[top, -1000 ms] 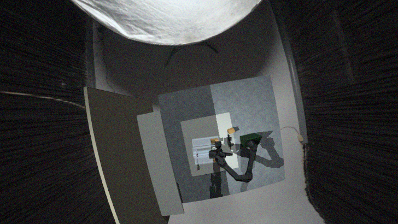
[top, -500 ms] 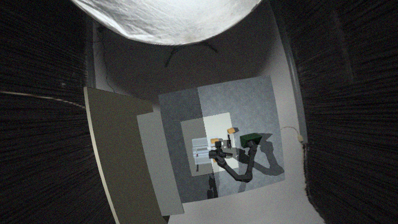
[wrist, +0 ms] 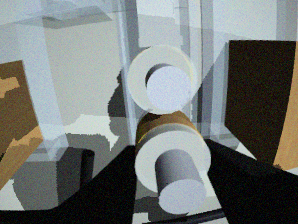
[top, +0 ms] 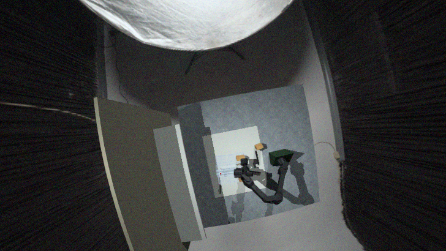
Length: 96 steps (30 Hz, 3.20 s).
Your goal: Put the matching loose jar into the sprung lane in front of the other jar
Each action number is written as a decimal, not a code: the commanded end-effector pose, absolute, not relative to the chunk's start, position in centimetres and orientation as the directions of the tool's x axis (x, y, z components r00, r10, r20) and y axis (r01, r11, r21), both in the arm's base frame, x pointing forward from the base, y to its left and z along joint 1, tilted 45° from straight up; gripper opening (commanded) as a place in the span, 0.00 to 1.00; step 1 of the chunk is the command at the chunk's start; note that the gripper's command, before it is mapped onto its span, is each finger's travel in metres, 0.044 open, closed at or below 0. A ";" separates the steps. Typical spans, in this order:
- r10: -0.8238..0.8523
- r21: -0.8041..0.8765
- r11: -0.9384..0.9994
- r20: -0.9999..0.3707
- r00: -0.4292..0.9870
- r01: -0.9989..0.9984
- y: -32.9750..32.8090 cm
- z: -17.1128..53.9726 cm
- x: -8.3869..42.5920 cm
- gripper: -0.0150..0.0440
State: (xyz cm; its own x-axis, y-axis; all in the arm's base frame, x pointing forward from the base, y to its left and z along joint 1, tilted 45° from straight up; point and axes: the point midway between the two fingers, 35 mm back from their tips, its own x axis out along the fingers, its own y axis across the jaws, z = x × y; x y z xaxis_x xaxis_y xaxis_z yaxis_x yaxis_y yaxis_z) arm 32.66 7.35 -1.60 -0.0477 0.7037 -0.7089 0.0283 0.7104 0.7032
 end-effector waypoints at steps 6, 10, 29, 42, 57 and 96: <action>0.705 0.705 0.709 -0.708 -0.026 0.012 7.3 -1.4 33.5 0.25; 0.705 0.705 0.709 -0.708 -0.026 0.012 7.3 -1.4 33.6 0.25; 0.705 0.705 0.709 -0.708 -0.026 0.012 7.5 -1.6 33.7 0.25; 0.705 0.705 0.709 -0.708 -0.026 0.012 7.8 -1.9 33.6 0.25; 0.705 0.705 0.709 -0.708 -0.026 0.012 8.2 -2.2 33.6 0.25; 0.706 0.706 0.708 -0.708 -0.026 0.013 9.1 -3.1 33.4 0.25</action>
